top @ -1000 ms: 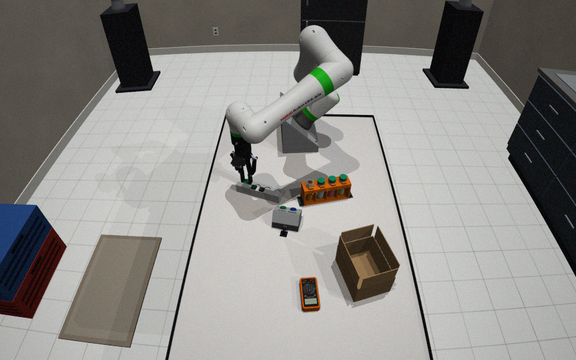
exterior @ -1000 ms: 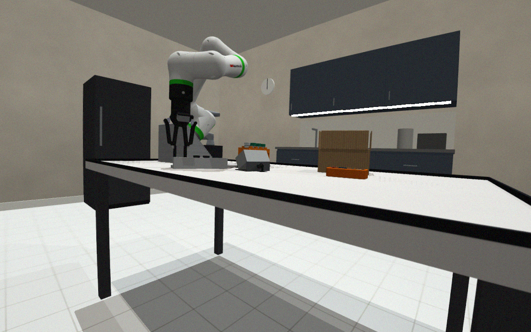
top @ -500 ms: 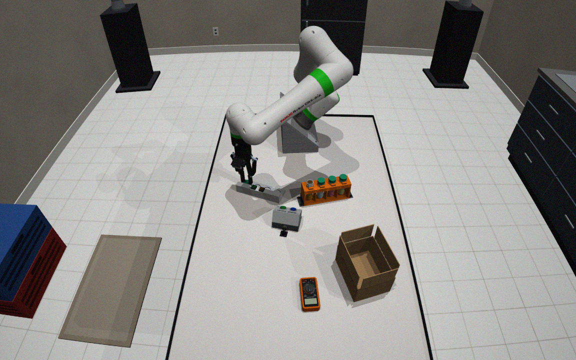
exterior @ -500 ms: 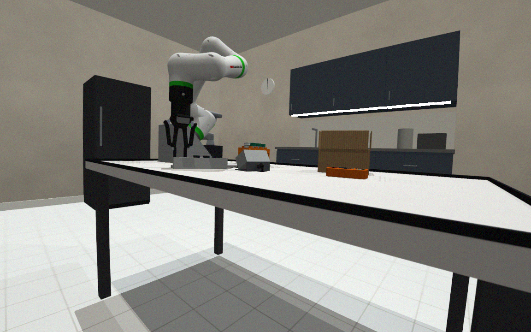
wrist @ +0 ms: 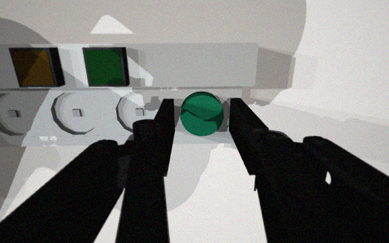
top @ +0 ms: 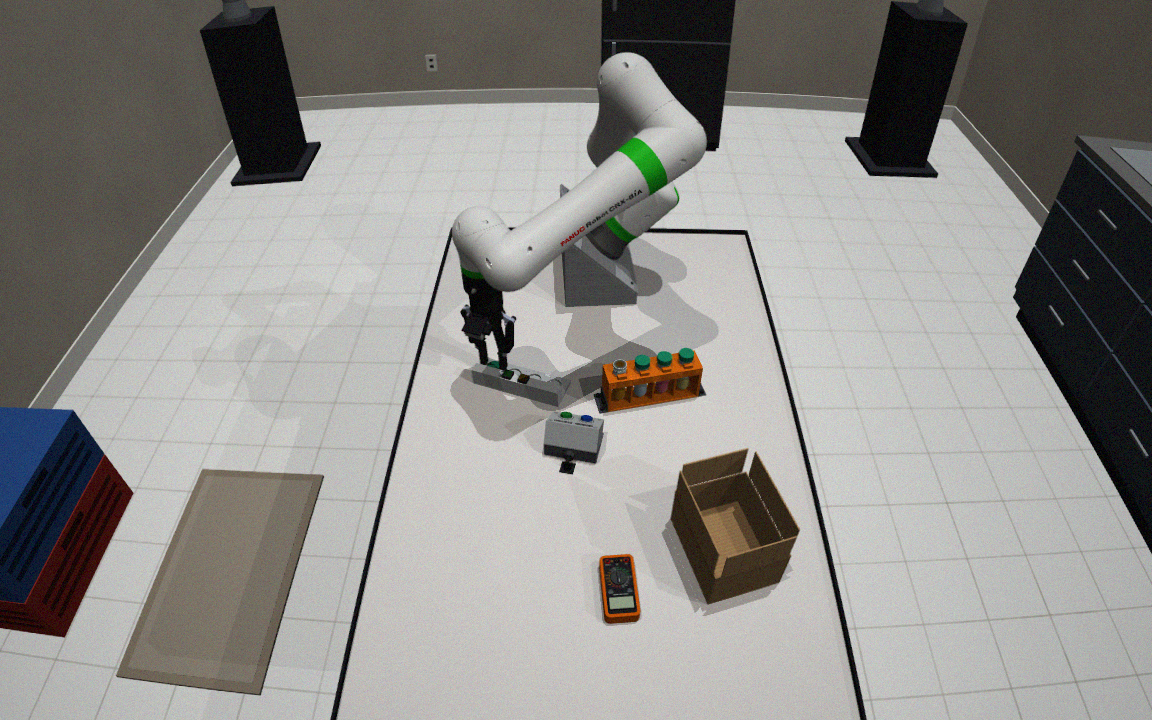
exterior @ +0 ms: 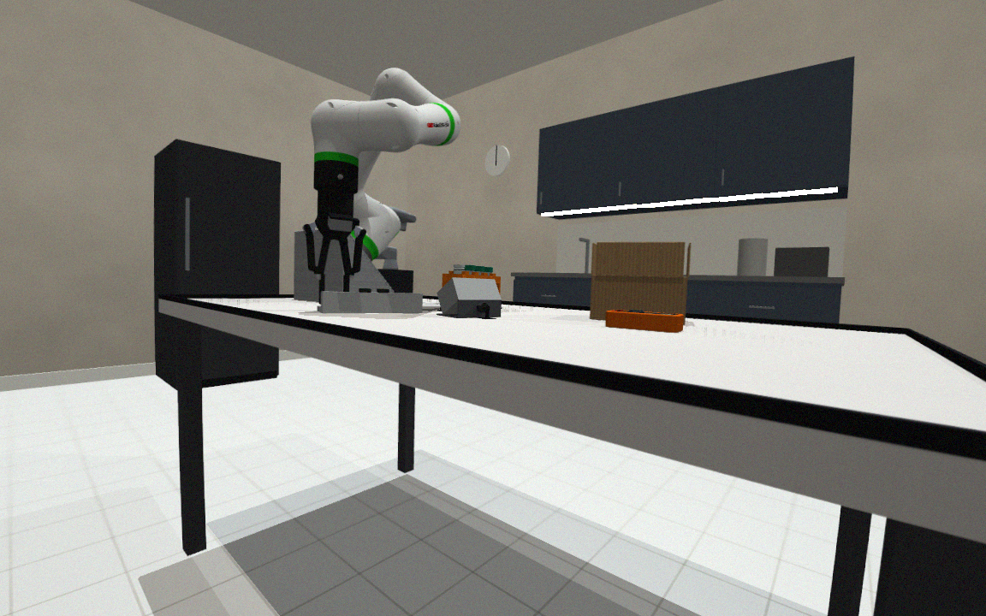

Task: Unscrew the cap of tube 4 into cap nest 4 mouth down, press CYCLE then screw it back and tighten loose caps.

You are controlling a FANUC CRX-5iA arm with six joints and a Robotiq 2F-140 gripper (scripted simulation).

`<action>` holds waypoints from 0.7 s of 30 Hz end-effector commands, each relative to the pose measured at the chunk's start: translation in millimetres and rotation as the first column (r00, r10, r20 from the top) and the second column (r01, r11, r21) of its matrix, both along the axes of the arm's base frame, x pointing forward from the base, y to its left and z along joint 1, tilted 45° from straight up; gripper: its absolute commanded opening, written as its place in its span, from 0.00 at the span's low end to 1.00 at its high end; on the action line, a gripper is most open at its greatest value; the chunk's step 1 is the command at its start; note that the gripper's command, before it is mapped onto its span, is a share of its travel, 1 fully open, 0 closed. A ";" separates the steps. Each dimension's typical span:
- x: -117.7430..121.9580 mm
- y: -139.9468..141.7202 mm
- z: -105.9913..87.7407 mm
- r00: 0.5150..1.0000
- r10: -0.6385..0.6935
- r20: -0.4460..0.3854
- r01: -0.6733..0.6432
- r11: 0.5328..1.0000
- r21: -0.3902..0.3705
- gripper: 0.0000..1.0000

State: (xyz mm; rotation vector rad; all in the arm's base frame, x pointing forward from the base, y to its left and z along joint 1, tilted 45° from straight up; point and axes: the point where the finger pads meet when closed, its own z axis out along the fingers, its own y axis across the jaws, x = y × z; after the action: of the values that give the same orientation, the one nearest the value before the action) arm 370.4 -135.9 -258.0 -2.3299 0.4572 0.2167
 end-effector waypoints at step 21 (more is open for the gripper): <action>1.5 -39.7 39.6 1.000 0.000 0.001 0.000 1.000 -0.002 0.36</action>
State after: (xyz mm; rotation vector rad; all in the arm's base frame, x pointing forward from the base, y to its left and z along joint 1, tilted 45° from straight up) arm 371.3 -169.7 -223.8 -2.3303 0.4574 0.2166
